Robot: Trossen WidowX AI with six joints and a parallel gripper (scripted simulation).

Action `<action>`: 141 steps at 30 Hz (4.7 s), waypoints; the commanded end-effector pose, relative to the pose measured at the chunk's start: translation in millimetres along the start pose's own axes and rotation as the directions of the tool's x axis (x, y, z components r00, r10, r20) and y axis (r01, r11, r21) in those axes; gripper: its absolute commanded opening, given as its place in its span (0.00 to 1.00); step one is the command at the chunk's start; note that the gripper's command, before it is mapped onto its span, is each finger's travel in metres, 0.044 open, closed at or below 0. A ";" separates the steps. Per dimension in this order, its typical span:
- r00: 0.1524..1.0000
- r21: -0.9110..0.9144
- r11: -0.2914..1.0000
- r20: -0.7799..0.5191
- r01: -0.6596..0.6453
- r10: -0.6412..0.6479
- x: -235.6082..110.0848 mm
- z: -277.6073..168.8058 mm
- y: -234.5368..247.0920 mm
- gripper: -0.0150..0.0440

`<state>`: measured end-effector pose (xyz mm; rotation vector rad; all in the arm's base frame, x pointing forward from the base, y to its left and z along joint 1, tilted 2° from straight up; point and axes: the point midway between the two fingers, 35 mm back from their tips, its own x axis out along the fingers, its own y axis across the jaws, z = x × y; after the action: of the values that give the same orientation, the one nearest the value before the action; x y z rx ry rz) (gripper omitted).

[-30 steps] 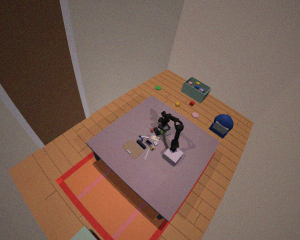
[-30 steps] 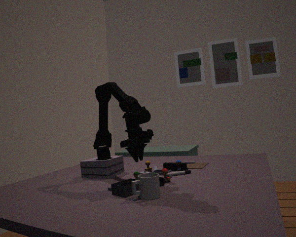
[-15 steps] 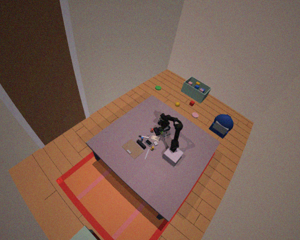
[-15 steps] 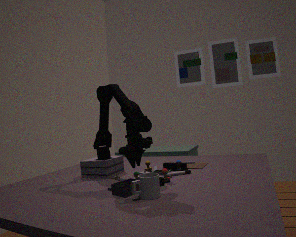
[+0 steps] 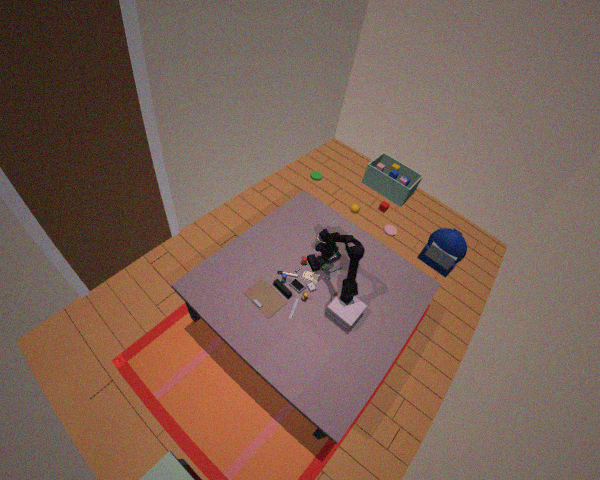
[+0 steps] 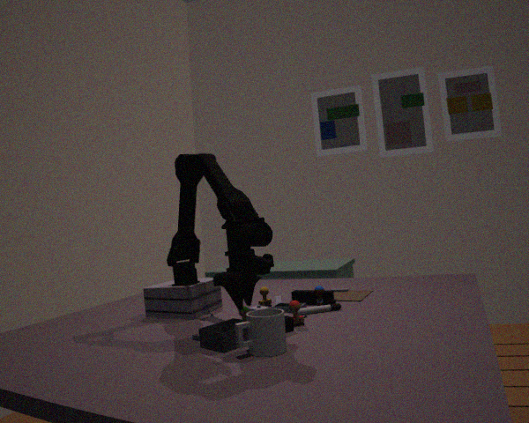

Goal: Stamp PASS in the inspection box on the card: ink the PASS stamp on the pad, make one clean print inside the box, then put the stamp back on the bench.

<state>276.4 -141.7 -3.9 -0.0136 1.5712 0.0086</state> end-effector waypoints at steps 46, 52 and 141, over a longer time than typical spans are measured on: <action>1.000 0.006 1.000 -0.009 -0.001 0.001 41.7 -5.4 3.3 0.62; 1.000 0.006 1.000 -0.009 -0.001 0.001 41.7 -5.4 3.3 0.62; 1.000 0.006 1.000 -0.009 -0.001 0.001 41.7 -5.4 3.3 0.62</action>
<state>276.0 -140.9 -38.2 -0.0193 1.5579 0.0029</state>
